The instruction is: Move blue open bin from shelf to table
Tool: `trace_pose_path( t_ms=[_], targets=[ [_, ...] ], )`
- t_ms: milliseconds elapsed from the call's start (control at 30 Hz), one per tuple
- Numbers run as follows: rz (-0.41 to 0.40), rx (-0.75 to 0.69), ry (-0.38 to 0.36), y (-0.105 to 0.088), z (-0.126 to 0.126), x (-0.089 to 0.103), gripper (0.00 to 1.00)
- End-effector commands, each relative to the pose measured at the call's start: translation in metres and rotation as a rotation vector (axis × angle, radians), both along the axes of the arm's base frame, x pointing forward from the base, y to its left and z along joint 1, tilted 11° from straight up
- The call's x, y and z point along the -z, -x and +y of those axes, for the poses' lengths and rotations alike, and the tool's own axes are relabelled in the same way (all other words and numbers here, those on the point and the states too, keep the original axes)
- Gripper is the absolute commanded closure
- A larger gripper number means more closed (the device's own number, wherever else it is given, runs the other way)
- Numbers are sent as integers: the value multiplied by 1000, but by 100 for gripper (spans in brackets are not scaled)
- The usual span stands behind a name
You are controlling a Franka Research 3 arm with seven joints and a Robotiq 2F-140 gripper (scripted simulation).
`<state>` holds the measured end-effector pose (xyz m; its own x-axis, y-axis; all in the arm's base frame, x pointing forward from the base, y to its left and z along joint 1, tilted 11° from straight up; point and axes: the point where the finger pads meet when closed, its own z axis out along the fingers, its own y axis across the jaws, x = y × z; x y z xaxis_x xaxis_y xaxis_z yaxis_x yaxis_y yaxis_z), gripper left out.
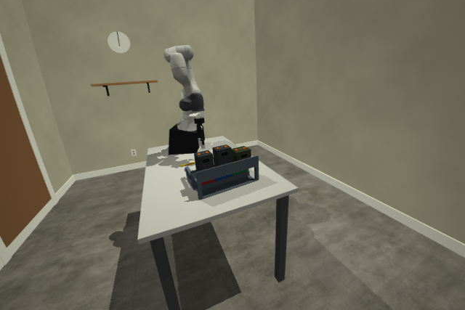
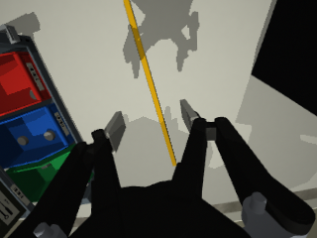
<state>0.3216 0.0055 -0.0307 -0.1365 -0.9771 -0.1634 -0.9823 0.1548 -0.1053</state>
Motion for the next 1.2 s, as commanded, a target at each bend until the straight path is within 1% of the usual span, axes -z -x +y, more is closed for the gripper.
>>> trace_pose_path(
  t_ms=[0, 233, 267, 400, 800, 833, 967, 1167],
  targets=[
    [23, -101, -16, -3, 5, -29, 43],
    [23, -101, -16, -3, 5, -29, 43],
    [5, -22, -3, 0, 1, -5, 43],
    [23, -101, -16, -3, 5, -29, 43],
    [23, -101, -16, -3, 5, -29, 43],
    [5, -22, -3, 0, 1, -5, 43],
    [23, -101, -16, -3, 5, -29, 43],
    [23, -101, -16, -3, 5, -29, 43]
  ],
)
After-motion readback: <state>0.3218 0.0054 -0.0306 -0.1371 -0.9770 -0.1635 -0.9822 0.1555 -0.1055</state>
